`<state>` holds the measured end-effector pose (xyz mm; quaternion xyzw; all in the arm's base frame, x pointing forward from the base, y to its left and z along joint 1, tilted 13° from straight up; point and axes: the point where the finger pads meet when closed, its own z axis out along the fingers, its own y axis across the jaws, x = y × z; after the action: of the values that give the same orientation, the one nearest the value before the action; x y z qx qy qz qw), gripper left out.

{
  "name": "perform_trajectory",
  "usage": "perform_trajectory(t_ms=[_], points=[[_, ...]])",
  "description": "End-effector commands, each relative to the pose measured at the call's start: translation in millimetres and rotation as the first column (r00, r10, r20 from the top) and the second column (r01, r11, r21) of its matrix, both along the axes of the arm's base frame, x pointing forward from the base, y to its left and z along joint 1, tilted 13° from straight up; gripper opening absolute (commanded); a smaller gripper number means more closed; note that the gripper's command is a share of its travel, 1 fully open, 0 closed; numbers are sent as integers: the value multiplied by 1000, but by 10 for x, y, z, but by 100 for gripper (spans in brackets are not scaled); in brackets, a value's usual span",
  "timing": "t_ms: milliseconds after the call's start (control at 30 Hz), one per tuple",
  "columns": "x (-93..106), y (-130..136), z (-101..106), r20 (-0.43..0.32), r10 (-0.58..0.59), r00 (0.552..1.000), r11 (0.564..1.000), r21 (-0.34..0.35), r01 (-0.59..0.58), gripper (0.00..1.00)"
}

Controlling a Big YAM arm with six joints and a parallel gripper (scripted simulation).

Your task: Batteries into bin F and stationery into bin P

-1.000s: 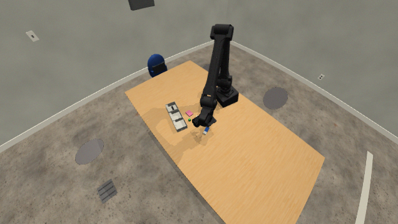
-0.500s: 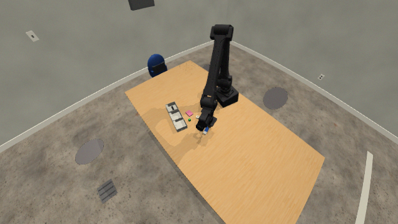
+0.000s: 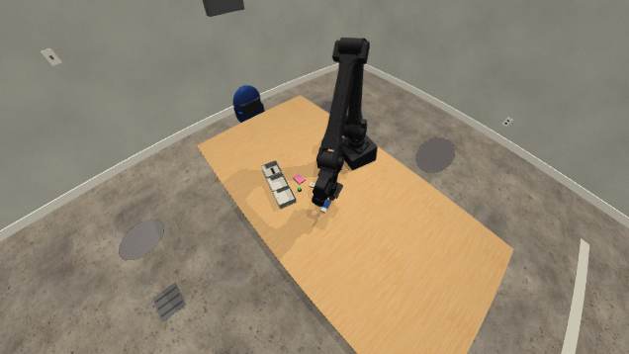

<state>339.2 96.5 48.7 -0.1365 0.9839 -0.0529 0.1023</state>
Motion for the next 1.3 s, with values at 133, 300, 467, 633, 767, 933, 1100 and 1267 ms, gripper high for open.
perform_trajectory(t_ms=[133, 300, 467, 633, 767, 933, 1100, 1267], points=[[123, 51, 126, 37, 9, 999, 1000, 13, -10, 37], [124, 51, 128, 37, 9, 999, 1000, 13, -10, 37], [125, 50, 129, 37, 9, 999, 1000, 13, -10, 37], [127, 50, 130, 37, 9, 999, 1000, 13, -10, 37], [129, 50, 131, 37, 9, 999, 1000, 13, -10, 37], [81, -32, -120, 9, 8, 1000, 1000, 2, -8, 37], [82, 18, -240, 9, 25, 1000, 1000, 2, -25, 37], [141, -52, -437, 8, 8, 1000, 1000, 2, -8, 37]])
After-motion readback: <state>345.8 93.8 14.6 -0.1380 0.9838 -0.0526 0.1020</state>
